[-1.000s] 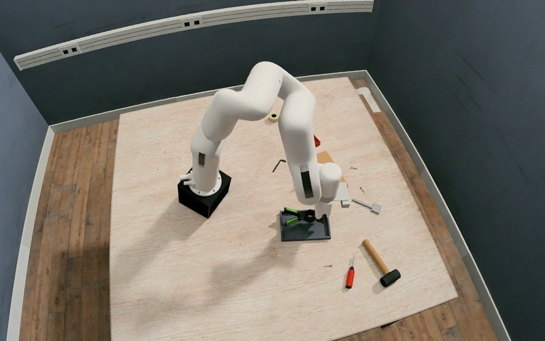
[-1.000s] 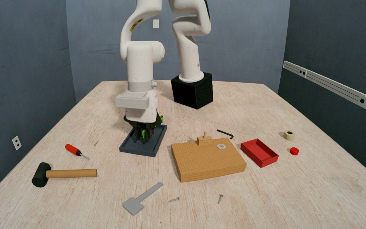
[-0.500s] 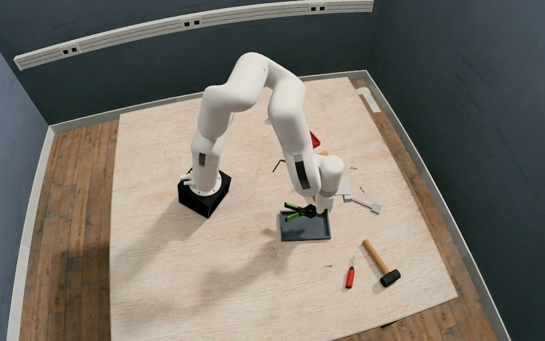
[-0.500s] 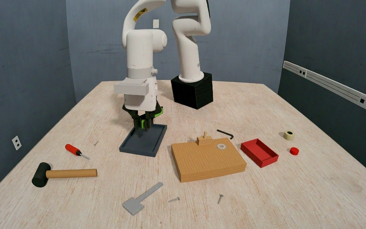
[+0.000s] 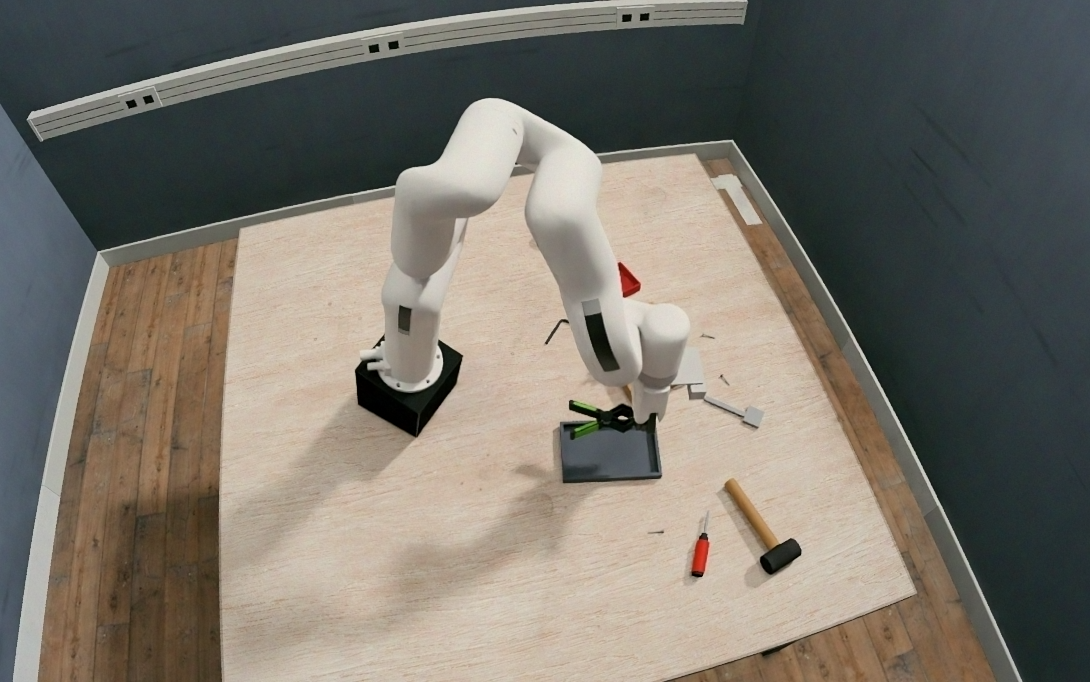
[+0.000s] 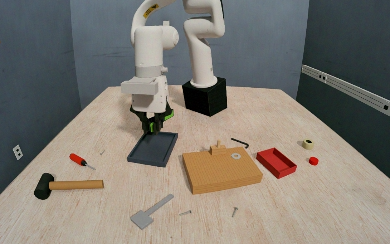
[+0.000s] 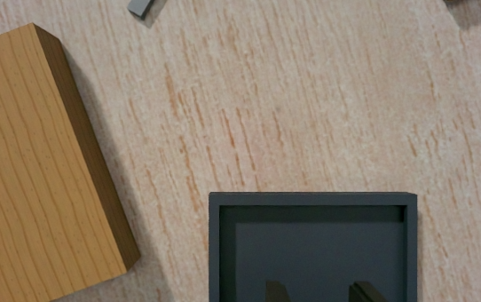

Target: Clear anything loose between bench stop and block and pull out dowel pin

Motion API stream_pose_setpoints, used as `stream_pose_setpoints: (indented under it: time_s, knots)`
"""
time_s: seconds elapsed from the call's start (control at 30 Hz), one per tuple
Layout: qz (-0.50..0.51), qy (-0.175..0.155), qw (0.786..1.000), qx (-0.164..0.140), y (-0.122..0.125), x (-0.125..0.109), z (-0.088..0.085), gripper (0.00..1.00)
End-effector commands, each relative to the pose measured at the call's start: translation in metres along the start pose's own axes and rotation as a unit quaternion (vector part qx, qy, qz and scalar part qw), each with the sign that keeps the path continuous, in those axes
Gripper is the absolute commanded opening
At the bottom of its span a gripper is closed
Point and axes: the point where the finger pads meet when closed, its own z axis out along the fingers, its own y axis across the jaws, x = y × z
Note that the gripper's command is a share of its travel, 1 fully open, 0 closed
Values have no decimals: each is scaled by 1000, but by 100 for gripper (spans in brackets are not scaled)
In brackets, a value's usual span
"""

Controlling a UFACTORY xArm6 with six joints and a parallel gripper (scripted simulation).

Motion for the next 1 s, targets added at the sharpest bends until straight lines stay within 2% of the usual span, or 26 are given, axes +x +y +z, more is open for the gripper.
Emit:
stream_pose_setpoints:
  time_s: [0.0,0.6,0.8,0.97]
  knots:
    - [0,2,1000,0,0,1,-2,0]
    - [-21,1,1000,0,-5,4,-1,0]
    - [-111,0,994,3,-29,13,0,0]
    - [-242,-2,970,6,-66,25,1,0]
